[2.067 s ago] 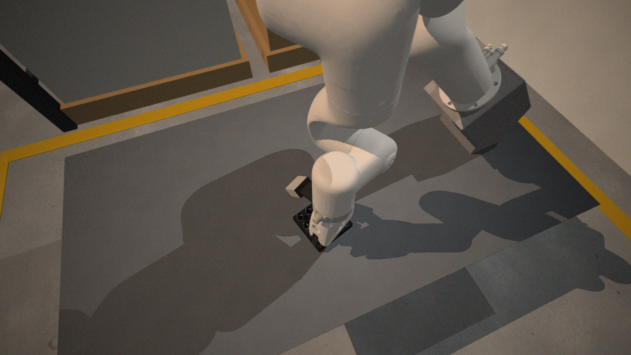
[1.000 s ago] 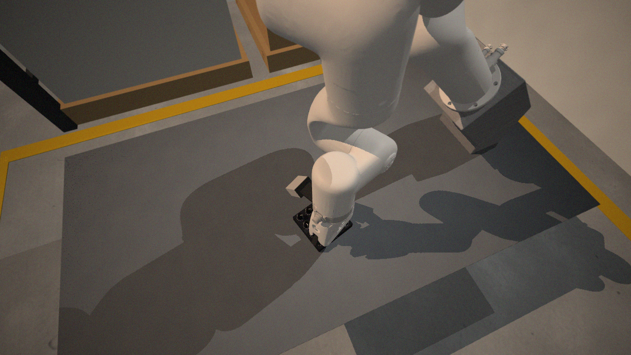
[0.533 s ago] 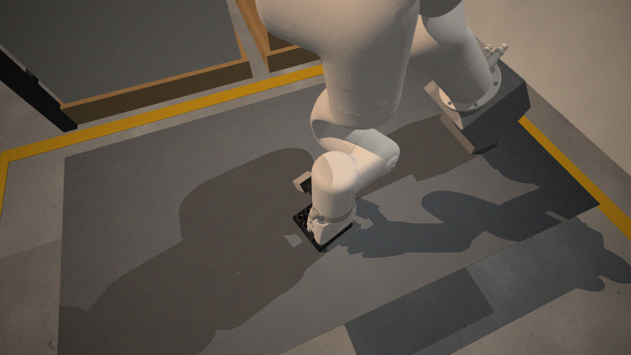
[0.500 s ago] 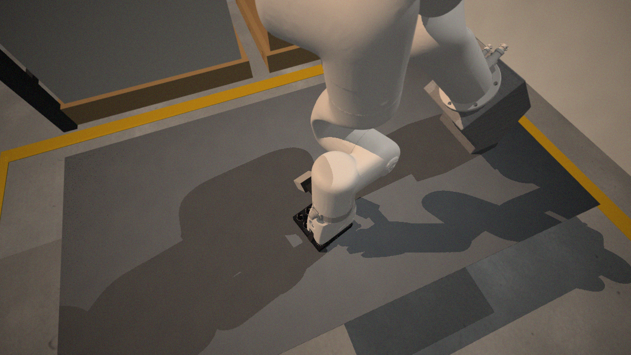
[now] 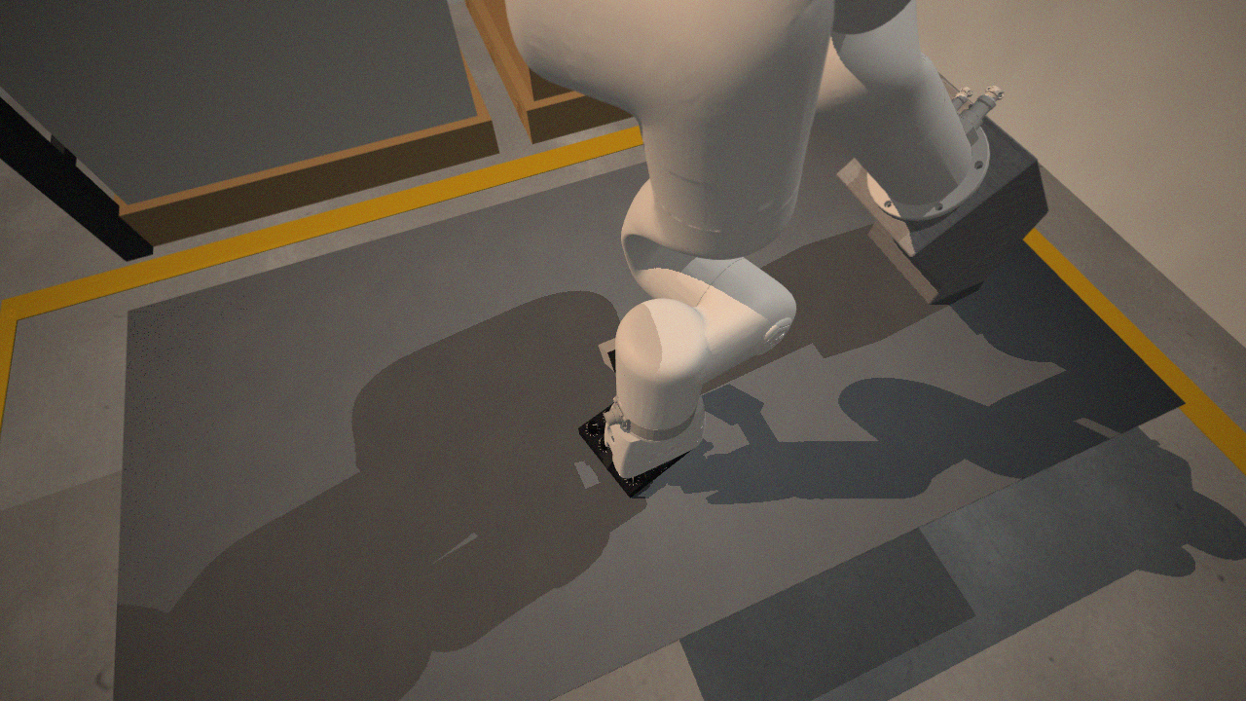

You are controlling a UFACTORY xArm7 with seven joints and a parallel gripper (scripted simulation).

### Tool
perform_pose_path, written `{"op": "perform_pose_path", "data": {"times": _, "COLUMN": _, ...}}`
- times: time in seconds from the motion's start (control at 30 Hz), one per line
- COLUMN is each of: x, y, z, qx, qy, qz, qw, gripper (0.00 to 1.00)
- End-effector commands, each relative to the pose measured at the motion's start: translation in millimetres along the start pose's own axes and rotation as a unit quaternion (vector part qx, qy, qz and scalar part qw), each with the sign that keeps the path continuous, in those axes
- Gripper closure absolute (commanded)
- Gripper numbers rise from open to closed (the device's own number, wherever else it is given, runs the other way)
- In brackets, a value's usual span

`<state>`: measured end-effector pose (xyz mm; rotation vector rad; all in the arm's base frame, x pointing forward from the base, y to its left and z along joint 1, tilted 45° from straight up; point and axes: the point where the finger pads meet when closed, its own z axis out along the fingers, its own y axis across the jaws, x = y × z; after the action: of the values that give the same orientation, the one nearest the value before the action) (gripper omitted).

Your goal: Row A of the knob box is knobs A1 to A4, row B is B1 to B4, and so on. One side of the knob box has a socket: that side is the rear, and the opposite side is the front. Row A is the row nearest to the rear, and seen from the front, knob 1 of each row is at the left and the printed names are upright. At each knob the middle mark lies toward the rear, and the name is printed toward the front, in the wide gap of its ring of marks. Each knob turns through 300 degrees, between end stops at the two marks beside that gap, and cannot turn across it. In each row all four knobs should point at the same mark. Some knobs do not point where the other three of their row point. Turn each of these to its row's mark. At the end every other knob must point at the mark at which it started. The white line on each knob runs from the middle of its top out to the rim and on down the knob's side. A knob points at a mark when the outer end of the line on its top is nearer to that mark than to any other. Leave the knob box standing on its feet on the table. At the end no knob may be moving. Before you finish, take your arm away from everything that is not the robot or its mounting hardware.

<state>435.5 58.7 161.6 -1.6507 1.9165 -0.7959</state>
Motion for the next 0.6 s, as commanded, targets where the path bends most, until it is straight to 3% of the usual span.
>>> {"op": "perform_pose_path", "data": {"times": 0.0, "x": -0.3, "y": -0.5, "z": -0.2, "qx": 0.001, "qy": 0.000, "qz": 0.004, "qw": 1.000, "gripper": 0.92}}
{"op": "perform_pose_path", "data": {"times": 0.27, "x": -0.3, "y": -0.5, "z": -0.2, "qx": 0.001, "qy": 0.000, "qz": 0.004, "qw": 1.000, "gripper": 0.92}}
{"op": "perform_pose_path", "data": {"times": 0.3, "x": -0.3, "y": -0.5, "z": -0.2, "qx": 0.001, "qy": 0.000, "qz": 0.004, "qw": 1.000, "gripper": 0.81}}
{"op": "perform_pose_path", "data": {"times": 0.57, "x": -0.3, "y": -0.5, "z": -0.2, "qx": 0.001, "qy": 0.000, "qz": 0.004, "qw": 1.000, "gripper": 0.81}}
